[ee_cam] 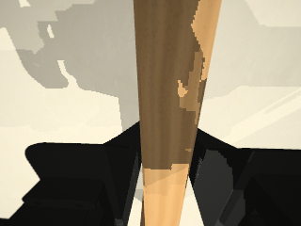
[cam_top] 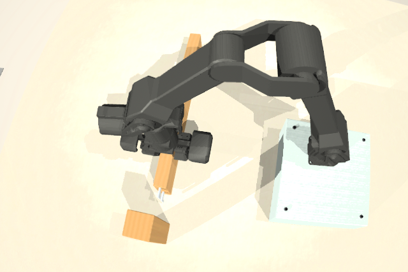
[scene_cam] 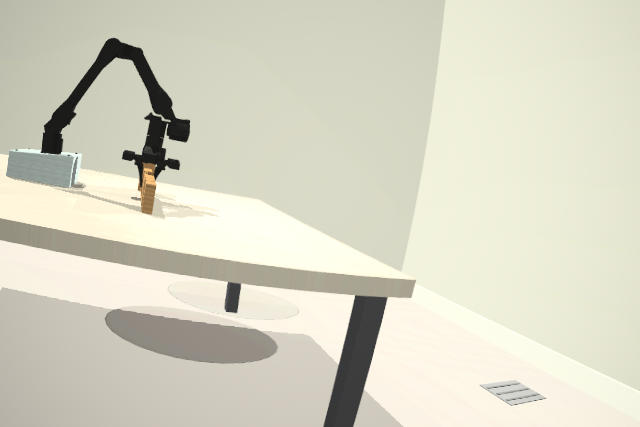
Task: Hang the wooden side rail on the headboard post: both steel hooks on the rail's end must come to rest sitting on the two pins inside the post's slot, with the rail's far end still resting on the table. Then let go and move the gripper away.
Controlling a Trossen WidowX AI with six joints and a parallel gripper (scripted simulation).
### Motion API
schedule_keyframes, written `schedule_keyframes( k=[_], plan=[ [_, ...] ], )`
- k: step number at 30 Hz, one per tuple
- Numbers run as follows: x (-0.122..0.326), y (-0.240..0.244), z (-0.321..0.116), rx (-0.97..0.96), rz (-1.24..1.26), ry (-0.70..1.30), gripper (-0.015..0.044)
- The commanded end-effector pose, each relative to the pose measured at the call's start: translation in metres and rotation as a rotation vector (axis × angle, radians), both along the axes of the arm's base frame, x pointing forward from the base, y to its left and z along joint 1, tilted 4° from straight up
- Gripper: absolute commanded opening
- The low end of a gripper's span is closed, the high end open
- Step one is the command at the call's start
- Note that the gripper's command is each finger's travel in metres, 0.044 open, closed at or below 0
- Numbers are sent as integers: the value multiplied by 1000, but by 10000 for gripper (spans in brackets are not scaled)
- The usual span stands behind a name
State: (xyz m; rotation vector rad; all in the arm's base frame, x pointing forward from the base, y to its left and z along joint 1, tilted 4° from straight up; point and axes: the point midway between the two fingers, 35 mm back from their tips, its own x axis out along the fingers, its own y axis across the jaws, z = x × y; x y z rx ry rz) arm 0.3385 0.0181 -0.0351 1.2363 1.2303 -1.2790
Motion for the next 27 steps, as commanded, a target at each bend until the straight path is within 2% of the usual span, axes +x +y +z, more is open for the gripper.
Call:
schedule_keyframes(
  k=[1,27],
  plan=[
    [2,0,4,-2,-6,-8,0],
    [2,0,8,-2,-6,-8,0]
  ],
)
